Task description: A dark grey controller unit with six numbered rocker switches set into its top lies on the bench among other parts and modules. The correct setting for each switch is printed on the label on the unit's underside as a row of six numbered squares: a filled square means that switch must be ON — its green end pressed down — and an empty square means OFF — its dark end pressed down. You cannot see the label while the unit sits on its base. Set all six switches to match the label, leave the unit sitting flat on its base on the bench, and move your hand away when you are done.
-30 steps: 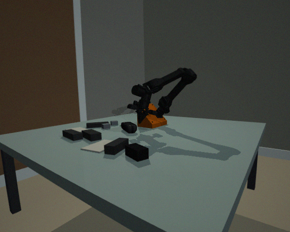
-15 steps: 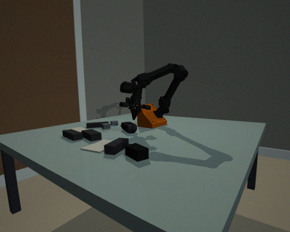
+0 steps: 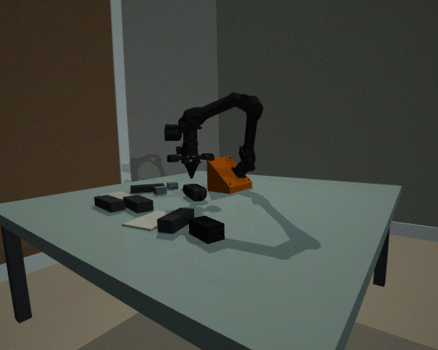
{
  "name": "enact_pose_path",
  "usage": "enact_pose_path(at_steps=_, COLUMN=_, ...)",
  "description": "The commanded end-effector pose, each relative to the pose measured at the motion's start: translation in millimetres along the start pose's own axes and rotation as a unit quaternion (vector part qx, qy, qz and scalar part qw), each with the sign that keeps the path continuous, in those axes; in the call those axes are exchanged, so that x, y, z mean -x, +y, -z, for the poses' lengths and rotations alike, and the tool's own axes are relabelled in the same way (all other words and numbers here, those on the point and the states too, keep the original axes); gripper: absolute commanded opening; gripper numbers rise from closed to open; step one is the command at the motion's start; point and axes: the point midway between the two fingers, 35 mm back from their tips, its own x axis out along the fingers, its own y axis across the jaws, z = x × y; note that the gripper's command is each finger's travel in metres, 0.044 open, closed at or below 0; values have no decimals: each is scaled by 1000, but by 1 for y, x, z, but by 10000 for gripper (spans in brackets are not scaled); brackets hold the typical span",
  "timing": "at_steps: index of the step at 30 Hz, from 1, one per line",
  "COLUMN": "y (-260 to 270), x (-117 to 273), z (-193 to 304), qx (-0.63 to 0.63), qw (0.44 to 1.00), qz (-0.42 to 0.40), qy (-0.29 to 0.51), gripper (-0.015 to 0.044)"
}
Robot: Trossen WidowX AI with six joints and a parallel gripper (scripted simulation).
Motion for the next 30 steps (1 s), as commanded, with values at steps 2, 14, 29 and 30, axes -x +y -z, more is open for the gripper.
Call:
enact_pose_path(at_steps=2, y=3, x=-6, z=-1, qx=4, qw=1000, qz=3, qy=-1, gripper=0)
enact_pose_path(at_steps=14, y=3, x=-26, z=-1, qx=4, qw=1000, qz=3, qy=-1, gripper=0)
enact_pose_path(at_steps=29, y=2, x=-42, z=-1, qx=4, qw=1000, qz=3, qy=0, gripper=0)
enact_pose_path(at_steps=30, y=2, x=-42, z=-1, qx=4, qw=1000, qz=3, qy=0, gripper=0)
